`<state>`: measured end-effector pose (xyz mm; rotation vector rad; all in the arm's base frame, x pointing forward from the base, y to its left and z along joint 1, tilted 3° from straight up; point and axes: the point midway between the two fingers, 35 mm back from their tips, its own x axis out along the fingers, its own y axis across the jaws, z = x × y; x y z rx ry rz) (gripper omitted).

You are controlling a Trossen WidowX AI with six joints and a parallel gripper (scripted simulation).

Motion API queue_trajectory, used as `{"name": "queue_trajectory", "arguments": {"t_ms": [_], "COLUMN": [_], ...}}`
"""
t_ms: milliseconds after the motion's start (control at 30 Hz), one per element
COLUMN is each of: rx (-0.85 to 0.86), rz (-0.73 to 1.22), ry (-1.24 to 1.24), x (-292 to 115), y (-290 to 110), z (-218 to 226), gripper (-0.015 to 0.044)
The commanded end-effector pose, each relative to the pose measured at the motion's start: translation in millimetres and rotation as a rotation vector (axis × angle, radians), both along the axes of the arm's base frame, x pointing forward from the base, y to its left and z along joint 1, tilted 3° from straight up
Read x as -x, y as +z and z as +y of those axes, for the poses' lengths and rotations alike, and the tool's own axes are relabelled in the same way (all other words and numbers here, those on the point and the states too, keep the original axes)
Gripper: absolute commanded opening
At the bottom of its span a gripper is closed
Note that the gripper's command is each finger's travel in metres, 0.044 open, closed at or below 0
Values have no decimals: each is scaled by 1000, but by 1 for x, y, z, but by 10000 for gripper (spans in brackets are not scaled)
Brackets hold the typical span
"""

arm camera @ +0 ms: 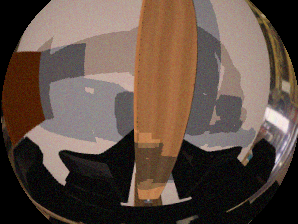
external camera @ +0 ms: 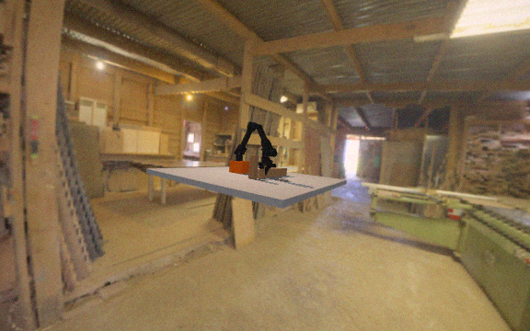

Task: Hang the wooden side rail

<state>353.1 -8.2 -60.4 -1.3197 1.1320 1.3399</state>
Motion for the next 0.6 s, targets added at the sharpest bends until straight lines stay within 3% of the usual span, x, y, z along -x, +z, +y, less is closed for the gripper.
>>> {"name": "queue_trajectory", "arguments": {"t_ms": [0, 567], "rx": [0, -1], "rz": [1, 9], "ry": [0, 15], "x": [0, 0], "y": [0, 3], "z": [0, 0], "gripper": [0, 0]}}
